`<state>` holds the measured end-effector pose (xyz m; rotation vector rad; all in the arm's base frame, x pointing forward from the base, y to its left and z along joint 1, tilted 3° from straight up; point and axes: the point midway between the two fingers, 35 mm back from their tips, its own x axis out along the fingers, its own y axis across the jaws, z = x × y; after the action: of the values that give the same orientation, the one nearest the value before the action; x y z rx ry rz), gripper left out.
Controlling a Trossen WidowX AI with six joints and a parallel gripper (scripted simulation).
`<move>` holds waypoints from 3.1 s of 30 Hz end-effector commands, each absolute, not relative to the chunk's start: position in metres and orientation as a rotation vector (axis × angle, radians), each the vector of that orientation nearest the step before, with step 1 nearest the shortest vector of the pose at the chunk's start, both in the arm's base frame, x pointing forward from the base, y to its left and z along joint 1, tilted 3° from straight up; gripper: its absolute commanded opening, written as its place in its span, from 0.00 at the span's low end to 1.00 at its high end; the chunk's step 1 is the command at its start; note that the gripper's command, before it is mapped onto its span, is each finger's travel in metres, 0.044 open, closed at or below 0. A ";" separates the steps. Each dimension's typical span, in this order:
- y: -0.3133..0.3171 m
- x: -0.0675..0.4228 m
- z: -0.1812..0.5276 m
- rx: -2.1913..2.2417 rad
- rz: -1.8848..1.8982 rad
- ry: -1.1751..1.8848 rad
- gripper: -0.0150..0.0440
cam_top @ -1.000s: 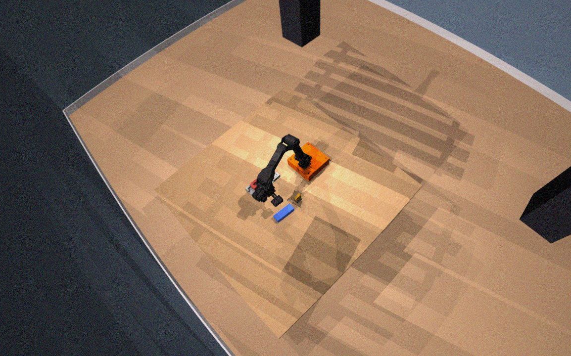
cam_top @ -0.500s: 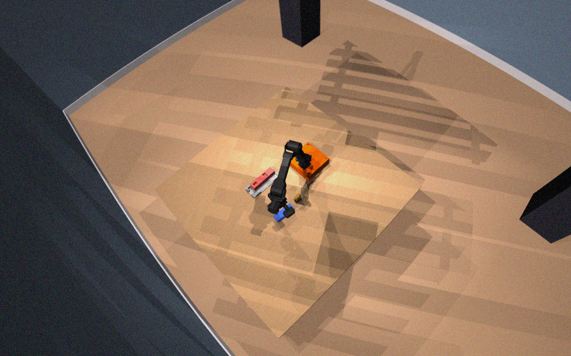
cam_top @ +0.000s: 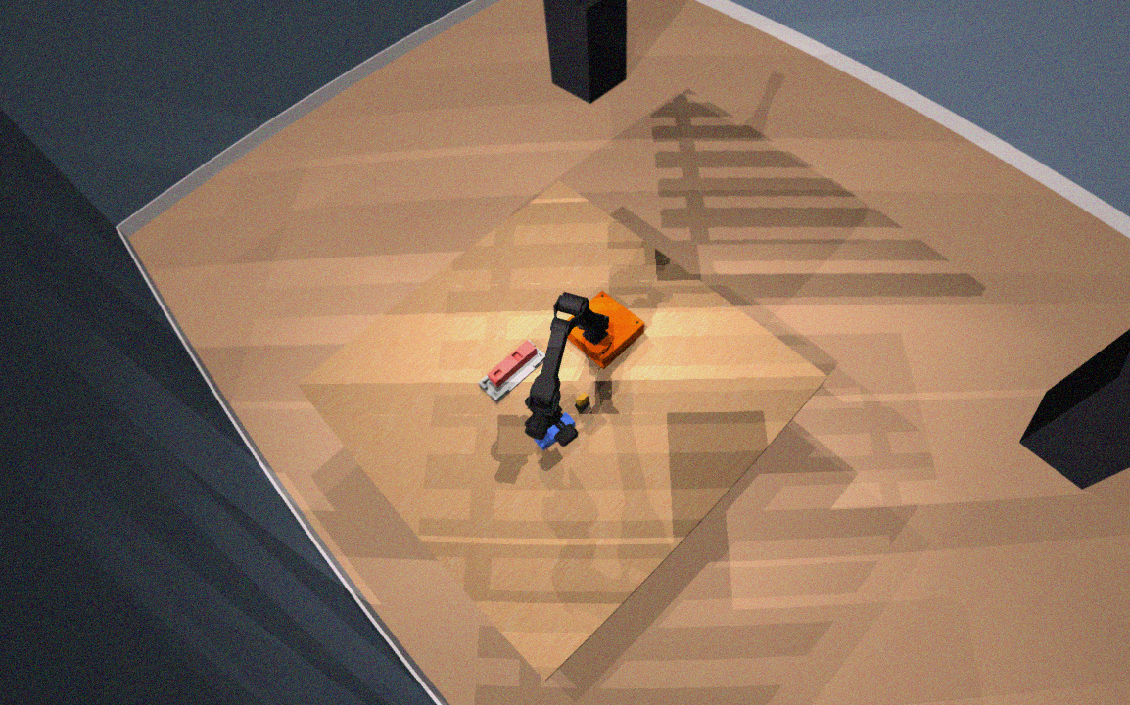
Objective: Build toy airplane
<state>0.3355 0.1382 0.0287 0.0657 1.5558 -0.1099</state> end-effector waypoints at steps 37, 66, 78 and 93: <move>0.136 0.334 -0.011 0.068 -0.113 1.561 0.53; 0.146 0.342 0.058 0.072 -0.101 1.530 0.25; 0.143 0.338 0.096 0.069 -0.109 1.550 0.25; 0.126 0.335 0.116 0.118 -0.163 1.557 0.25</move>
<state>0.3351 0.1338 0.1147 0.0836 1.5581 -0.1361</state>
